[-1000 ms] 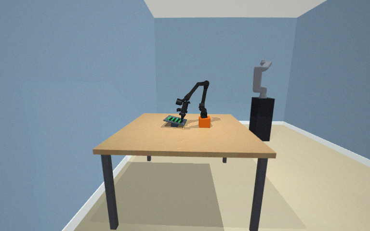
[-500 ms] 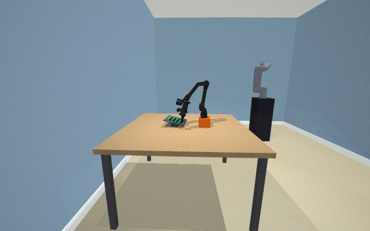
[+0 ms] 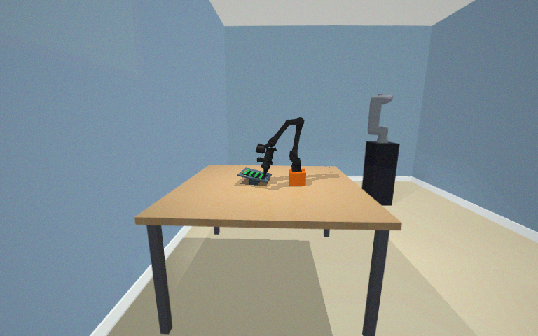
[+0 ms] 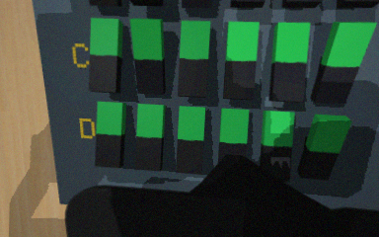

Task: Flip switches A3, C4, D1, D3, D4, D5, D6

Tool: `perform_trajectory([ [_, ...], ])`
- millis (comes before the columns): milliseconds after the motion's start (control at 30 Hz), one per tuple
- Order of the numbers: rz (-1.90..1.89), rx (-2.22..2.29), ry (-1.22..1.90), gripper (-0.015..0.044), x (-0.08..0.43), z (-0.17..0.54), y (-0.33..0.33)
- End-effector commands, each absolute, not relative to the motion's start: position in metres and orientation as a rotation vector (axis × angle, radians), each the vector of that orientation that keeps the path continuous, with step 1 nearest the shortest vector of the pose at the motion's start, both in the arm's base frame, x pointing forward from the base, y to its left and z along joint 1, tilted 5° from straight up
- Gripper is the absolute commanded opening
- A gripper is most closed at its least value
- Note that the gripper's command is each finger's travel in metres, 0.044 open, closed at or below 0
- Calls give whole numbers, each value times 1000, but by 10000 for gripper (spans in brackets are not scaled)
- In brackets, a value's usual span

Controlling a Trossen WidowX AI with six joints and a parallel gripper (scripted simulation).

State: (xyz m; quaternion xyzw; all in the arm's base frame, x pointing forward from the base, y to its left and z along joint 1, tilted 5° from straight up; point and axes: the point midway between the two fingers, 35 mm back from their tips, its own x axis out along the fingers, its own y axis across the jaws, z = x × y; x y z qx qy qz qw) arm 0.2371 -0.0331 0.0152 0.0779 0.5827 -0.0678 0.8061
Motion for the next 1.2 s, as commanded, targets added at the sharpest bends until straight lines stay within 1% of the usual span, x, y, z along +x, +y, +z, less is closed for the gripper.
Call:
perform_trajectory([
  [0,-144,167,1248,0,237,14,-33],
  [1167,-144,167,1248,0,238,9,-33],
])
